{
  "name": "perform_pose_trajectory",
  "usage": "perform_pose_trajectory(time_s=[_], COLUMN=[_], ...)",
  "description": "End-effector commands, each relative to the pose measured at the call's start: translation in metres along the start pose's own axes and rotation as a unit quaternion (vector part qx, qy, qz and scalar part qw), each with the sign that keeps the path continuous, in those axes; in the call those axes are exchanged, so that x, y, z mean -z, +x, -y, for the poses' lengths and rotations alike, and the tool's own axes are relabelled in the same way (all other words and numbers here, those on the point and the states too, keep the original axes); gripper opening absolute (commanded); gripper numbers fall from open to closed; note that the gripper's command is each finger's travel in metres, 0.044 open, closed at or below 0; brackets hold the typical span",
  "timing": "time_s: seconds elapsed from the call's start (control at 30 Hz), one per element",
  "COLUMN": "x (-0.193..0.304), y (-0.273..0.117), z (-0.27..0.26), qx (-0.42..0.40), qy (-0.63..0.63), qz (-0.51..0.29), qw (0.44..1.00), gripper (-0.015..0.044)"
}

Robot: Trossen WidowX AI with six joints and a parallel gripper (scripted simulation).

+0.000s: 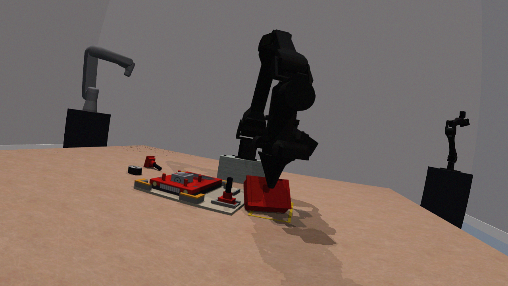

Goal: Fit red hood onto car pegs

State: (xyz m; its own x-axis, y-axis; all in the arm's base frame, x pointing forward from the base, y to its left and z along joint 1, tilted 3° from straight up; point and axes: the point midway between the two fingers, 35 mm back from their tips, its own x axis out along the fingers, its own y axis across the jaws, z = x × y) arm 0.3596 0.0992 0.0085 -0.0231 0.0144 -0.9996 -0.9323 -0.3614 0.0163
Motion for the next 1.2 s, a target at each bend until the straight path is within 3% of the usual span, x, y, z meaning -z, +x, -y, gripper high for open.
perform_pose_trajectory(time_s=[0.0,0.27,1.03,1.17], x=[0.001,-0.001,-0.001,-0.001], y=[-0.009,-0.078,-0.075,-0.073], z=[0.0,0.001,0.003,0.001], qx=[0.0,0.0,0.006,0.006], qy=[-0.002,-0.002,0.0,0.075], qz=[-0.002,-0.002,-0.001,0.0], qw=[1.0,1.0,1.0,0.997], gripper=[0.0,0.0,0.0,0.0105])
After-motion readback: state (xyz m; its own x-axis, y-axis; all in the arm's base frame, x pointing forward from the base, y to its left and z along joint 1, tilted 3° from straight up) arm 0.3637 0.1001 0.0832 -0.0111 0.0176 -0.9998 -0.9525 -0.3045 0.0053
